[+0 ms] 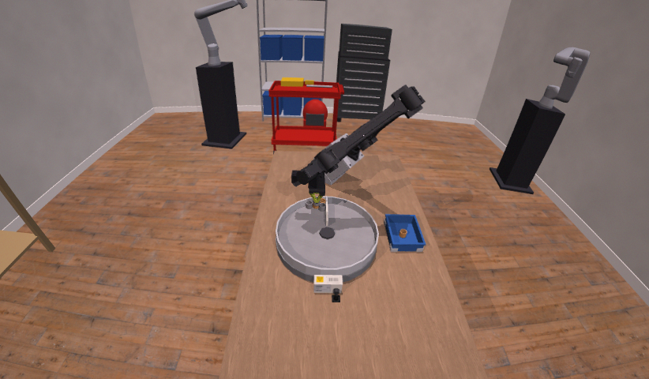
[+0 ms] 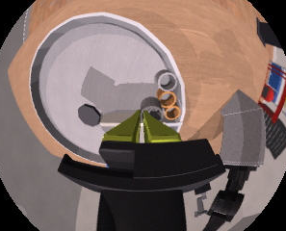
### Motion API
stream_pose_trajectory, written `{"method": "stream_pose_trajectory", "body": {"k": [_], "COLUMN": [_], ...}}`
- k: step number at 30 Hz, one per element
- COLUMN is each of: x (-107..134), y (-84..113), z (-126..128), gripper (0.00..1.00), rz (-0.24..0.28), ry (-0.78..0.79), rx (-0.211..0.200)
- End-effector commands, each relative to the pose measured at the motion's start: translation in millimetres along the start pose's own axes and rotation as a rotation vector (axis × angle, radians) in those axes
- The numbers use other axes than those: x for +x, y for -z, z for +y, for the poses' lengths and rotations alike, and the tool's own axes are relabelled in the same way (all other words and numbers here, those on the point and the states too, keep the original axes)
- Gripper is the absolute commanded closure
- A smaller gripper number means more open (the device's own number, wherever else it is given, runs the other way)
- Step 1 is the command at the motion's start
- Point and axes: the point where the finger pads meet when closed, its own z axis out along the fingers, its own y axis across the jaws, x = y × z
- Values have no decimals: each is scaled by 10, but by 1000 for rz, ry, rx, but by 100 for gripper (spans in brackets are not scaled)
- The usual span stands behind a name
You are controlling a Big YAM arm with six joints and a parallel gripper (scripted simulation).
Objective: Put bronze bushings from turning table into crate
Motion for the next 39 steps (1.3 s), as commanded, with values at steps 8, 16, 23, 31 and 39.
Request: {"method": "stream_pose_trajectory", "body": {"k": [8,16,23,31,39], "x": [-127,-121,-121,-121,-121], "y": [388,381,381,381,381], "z": [171,152,152,152,152], "gripper": [100,100,100,100,100], "rz": [-30,-32,-32,-32,-32], "ry": [31,28,28,28,28], "rx": [-36,-38,-38,-38,-38]}}
